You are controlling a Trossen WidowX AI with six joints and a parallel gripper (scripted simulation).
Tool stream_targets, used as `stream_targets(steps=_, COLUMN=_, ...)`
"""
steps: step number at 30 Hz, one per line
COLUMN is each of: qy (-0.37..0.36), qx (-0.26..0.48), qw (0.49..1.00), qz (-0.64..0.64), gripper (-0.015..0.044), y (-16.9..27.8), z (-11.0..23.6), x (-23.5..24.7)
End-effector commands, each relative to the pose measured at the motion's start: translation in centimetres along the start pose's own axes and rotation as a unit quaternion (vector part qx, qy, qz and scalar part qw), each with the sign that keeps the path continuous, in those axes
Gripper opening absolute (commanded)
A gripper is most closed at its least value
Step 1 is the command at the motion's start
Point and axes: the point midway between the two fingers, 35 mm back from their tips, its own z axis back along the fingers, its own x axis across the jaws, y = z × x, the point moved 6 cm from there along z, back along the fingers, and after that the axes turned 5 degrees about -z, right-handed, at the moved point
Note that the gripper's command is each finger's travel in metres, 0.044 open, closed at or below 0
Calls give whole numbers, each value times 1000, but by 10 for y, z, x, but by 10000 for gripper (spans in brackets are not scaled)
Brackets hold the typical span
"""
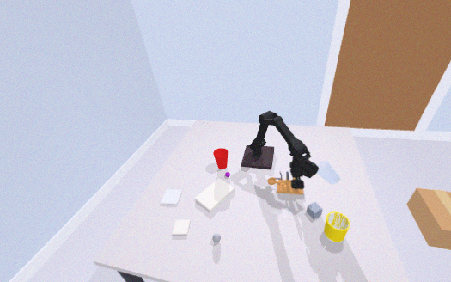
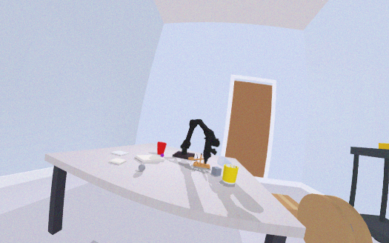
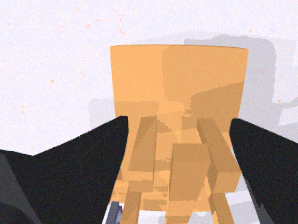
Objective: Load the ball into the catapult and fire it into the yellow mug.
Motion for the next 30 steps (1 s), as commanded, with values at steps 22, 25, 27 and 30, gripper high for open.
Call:
stream_targets(steps=22, qy=0, qx=0, qw=998, qz=-60, gripper=0, y=-1, z=50, x=0)
stream_targets(steps=25, qy=0, qx=0, qw=994, qz=-112, gripper=0, y=-1, z=50, x=0)
stream_targets(steps=27, qy=0, qx=0, qw=989, qz=-147, gripper=0, y=-1, z=49, x=-1)
stream_targets(steps=30, qy=0, qx=1, qw=980, qz=-198, gripper=0, y=-1, z=49, x=-2)
